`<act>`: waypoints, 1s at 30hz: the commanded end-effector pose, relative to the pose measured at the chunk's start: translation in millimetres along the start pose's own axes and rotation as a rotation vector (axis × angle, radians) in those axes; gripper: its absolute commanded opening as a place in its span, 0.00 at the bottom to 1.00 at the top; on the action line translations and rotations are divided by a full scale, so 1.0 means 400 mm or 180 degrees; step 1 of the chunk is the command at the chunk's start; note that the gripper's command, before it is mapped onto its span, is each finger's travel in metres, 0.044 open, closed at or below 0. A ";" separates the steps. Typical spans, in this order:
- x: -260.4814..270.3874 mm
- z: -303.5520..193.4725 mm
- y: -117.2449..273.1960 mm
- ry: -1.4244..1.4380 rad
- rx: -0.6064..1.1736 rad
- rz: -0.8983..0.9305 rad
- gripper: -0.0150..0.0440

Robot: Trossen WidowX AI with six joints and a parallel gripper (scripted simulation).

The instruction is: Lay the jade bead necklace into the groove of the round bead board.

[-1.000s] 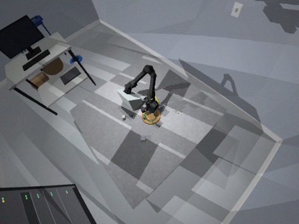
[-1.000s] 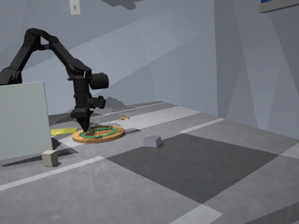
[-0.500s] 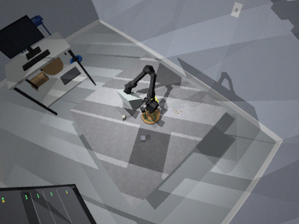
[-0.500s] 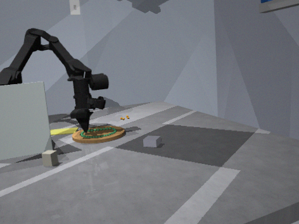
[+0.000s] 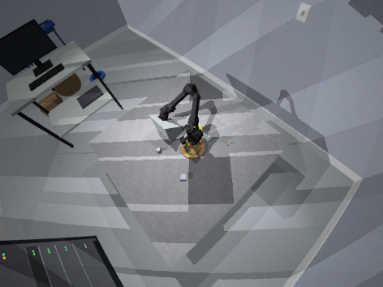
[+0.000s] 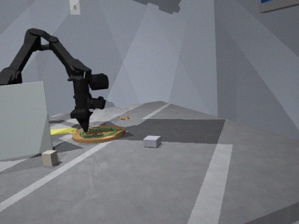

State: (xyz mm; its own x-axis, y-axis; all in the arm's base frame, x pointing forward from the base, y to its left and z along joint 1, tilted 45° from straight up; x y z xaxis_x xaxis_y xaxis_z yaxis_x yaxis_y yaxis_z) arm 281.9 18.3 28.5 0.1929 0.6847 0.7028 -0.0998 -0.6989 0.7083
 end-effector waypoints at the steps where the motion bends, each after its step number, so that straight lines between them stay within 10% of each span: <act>1: 0.000 0.000 0.001 0.0001 -0.0001 0.0000 0.25; 30: 0.037 -0.010 0.006 -0.0030 0.0012 0.0008 0.25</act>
State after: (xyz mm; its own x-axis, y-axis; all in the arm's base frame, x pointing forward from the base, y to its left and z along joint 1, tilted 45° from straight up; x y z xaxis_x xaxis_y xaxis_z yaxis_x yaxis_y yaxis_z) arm 281.1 24.6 42.4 0.1964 0.6832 0.7033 -0.0978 -0.7000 0.7074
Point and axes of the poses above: the point midway between the two fingers, 35 mm back from their tips, its own y axis back along the fingers, its own x axis across the jaws, z = x × y, the point moved 9 cm from there along y, back along the fingers, and after that the axes turned 15 degrees about y, right-handed, at the moved point
